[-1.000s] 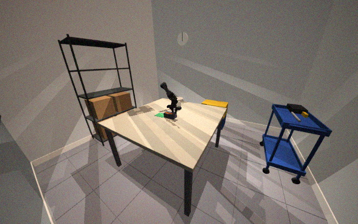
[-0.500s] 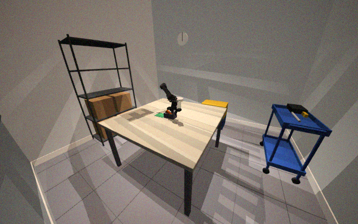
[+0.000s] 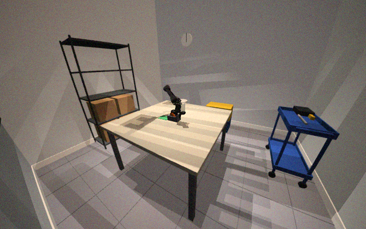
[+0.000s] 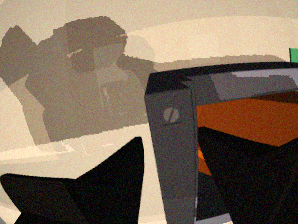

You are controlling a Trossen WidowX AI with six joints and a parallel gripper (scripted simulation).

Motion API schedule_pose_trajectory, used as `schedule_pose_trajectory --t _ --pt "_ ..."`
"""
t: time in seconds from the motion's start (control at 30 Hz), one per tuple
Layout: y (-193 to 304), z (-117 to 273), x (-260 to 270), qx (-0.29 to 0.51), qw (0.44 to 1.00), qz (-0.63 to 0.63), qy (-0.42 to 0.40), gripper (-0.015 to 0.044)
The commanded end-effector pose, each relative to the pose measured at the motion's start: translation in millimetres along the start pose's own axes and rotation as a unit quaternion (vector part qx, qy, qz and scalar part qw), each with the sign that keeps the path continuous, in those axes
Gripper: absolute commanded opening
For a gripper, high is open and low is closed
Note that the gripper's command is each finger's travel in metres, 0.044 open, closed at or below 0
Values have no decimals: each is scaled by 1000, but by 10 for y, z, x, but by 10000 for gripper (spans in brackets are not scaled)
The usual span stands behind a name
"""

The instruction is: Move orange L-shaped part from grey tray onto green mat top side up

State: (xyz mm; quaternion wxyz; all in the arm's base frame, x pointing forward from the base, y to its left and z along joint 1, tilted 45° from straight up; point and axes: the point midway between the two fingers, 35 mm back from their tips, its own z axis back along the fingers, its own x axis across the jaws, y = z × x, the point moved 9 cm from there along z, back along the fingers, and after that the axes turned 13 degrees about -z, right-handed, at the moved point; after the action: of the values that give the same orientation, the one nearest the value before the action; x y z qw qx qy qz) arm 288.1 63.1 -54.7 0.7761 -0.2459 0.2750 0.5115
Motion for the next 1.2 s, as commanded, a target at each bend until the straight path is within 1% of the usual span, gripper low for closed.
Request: schedule_pose_trajectory --t 0.0,0.2,0.5,0.6,0.73,0.77,1.17 --pt "-1 0 0 0 1000 0 0 180" --pt "2 13 12 0 1000 0 0 180" --pt "19 152 107 0 1000 2 2 180" --pt "-9 406 99 0 1000 3 1 180" --pt "-11 975 25 0 1000 3 1 180" --pt "-5 1063 7 1 1000 3 1 180" --pt "-14 1078 15 -8 1000 4 -6 180"
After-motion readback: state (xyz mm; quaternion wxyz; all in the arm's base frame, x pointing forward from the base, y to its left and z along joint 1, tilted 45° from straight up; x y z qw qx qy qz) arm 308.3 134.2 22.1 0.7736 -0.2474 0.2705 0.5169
